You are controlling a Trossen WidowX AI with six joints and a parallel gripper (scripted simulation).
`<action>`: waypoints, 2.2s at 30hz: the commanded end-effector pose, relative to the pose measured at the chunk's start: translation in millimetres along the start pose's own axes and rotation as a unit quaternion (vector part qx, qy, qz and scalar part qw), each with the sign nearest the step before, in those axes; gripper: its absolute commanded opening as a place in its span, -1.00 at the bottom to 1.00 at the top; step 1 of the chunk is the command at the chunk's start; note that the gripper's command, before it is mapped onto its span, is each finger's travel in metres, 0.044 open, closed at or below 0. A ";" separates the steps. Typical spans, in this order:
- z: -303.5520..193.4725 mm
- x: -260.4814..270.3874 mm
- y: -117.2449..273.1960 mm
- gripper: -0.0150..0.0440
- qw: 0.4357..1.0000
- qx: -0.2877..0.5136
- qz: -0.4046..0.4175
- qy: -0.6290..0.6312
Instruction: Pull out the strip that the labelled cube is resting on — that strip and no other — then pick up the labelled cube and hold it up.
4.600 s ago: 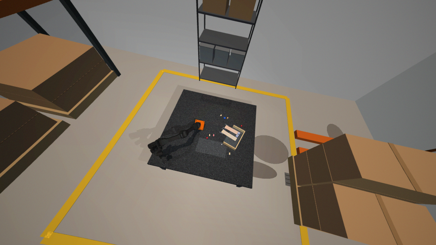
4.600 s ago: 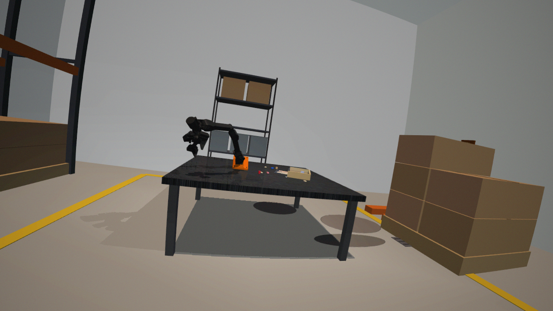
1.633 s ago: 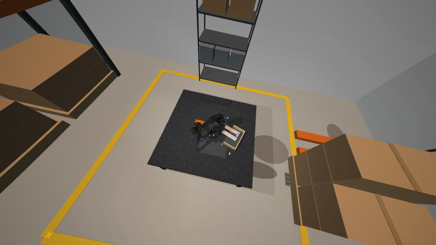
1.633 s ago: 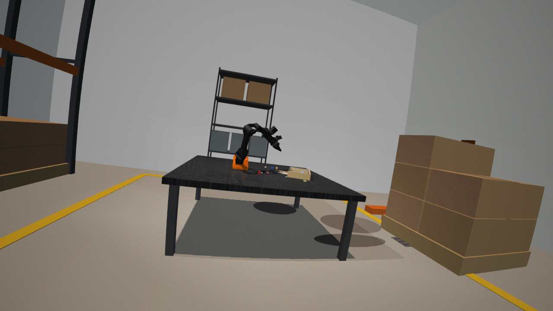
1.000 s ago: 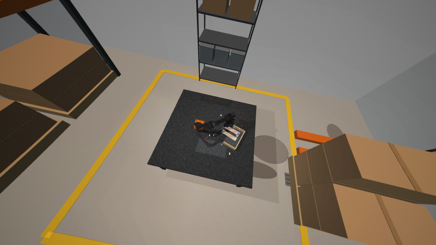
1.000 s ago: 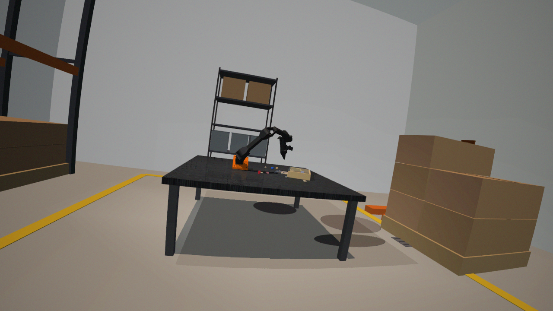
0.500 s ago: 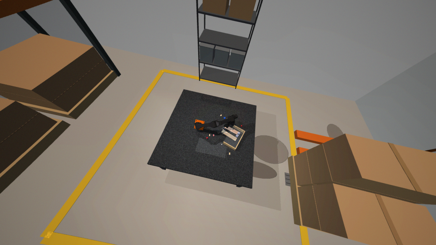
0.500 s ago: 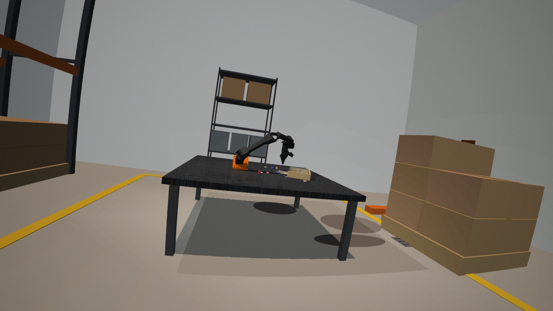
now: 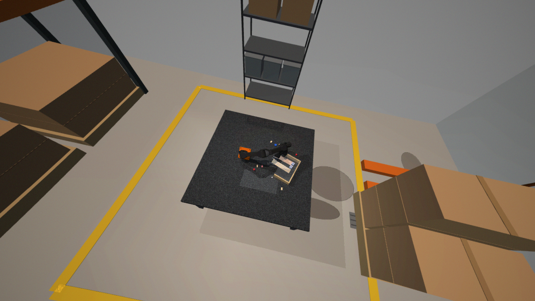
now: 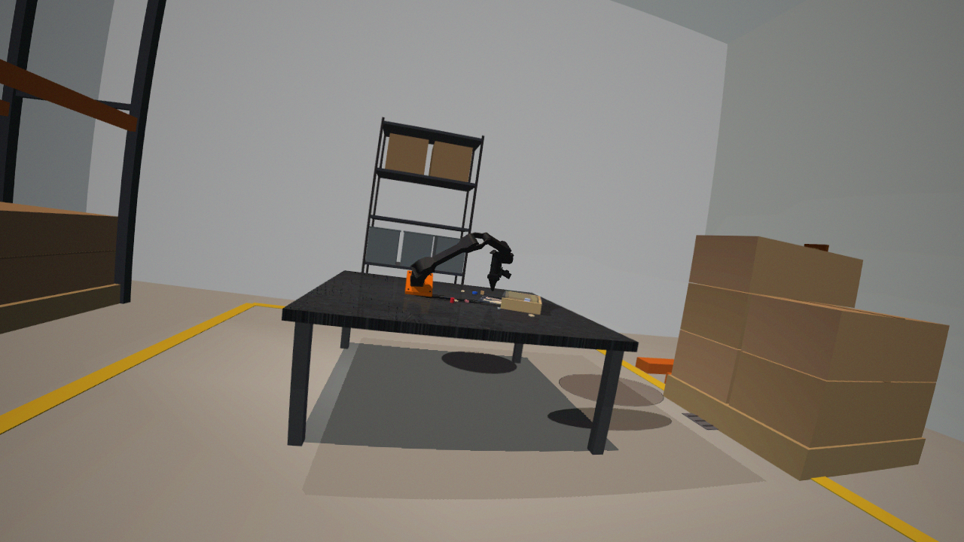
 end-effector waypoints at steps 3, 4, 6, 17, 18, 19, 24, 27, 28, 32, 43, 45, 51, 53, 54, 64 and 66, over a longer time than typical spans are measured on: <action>-0.1 -1.1 -9.4 -0.49 1.000 0.000 -0.002 0.003; -0.1 -1.2 -11.0 -0.49 1.000 0.000 -0.002 0.003; -0.2 -1.5 -14.3 -0.49 1.000 0.000 -0.002 0.003; -1.4 -3.7 -32.3 -0.49 1.000 0.000 -0.003 0.003; -1.6 -3.9 -33.9 -0.49 1.000 0.000 -0.003 0.003; -1.8 -4.2 -35.5 -0.49 1.000 0.000 -0.003 0.003; -2.4 -5.2 -41.1 -0.49 1.000 0.000 -0.003 0.003; -2.4 -5.2 -41.1 -0.49 1.000 0.000 -0.003 0.003; -2.4 -5.2 -41.1 -0.49 1.000 0.000 -0.003 0.003; -2.4 -5.2 -41.1 -0.49 1.000 0.000 -0.003 0.003; -2.5 -5.2 -41.9 -0.49 1.000 0.000 -0.003 0.003; -2.5 -5.2 -42.1 -0.49 1.000 0.000 -0.003 0.003; -2.5 -5.2 -42.7 -0.49 1.000 0.000 -0.003 0.003; -2.5 -5.2 -42.9 -0.49 1.000 0.000 -0.003 0.003; -2.4 -5.2 -42.9 -0.49 1.000 0.000 -0.003 0.003; -2.2 -5.0 -43.9 -0.49 1.000 0.000 -0.003 0.002; -2.1 -5.0 -44.1 -0.49 1.000 0.000 -0.003 0.002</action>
Point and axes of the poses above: the point midway between the two fingers, 35 mm back from their tips, its own y axis back along the fingers, its own x axis across the jaws, z = x × y, the point moved 9 cm from there along y, back along the fingers, and after that the axes turned 14 degrees about y, right-handed, at the moved point
